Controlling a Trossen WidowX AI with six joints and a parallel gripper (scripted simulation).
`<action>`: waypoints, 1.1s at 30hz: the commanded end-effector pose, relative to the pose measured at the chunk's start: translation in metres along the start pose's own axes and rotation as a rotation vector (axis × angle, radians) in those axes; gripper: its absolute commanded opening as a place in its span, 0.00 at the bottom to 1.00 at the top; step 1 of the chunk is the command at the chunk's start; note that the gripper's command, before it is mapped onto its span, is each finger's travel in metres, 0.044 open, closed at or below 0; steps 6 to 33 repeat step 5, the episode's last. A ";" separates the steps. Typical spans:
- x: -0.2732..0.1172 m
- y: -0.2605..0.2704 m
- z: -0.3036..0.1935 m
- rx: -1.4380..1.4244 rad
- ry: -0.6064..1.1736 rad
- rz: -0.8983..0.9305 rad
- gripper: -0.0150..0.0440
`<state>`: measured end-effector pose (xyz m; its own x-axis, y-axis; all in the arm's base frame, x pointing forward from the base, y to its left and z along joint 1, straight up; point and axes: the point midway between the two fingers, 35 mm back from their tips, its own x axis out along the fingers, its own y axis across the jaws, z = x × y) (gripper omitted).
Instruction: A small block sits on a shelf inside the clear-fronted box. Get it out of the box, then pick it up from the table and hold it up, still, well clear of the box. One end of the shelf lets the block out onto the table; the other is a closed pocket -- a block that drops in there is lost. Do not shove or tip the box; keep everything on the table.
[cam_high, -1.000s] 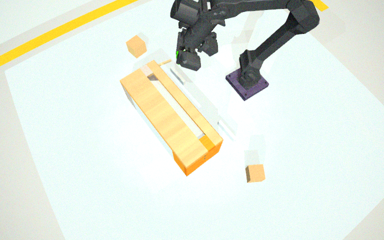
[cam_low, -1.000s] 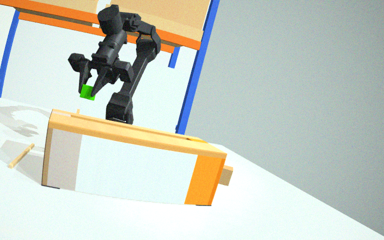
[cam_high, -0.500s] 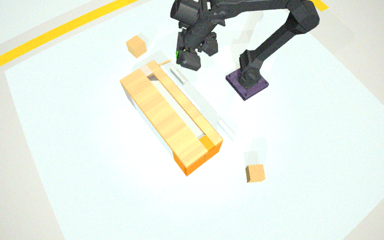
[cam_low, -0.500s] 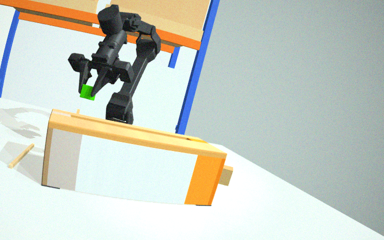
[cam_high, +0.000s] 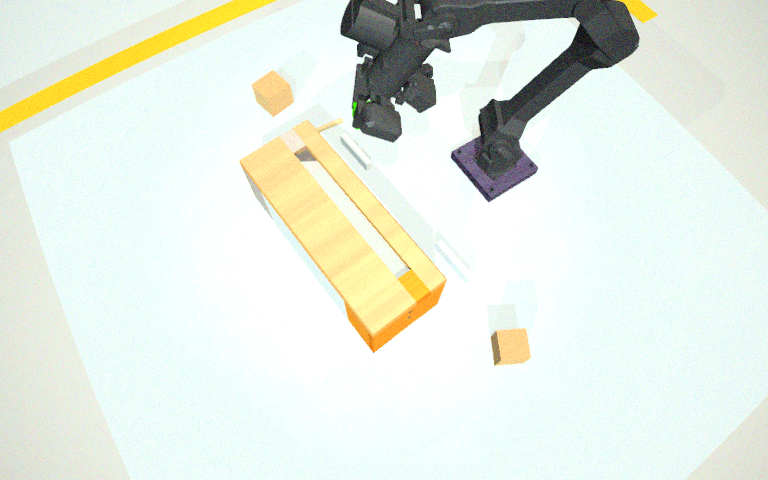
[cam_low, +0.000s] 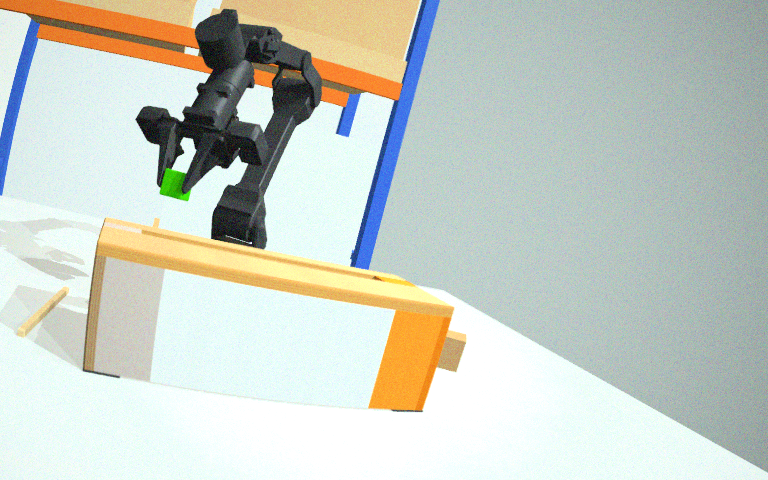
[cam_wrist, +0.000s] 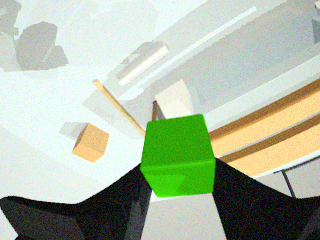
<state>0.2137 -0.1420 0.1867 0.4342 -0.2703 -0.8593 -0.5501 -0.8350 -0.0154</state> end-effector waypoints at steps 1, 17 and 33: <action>-0.001 0.001 -0.001 0.005 0.002 0.006 0.25; -0.001 0.001 -0.001 0.005 0.002 0.006 0.25; -0.001 0.001 -0.001 0.005 0.002 0.006 0.25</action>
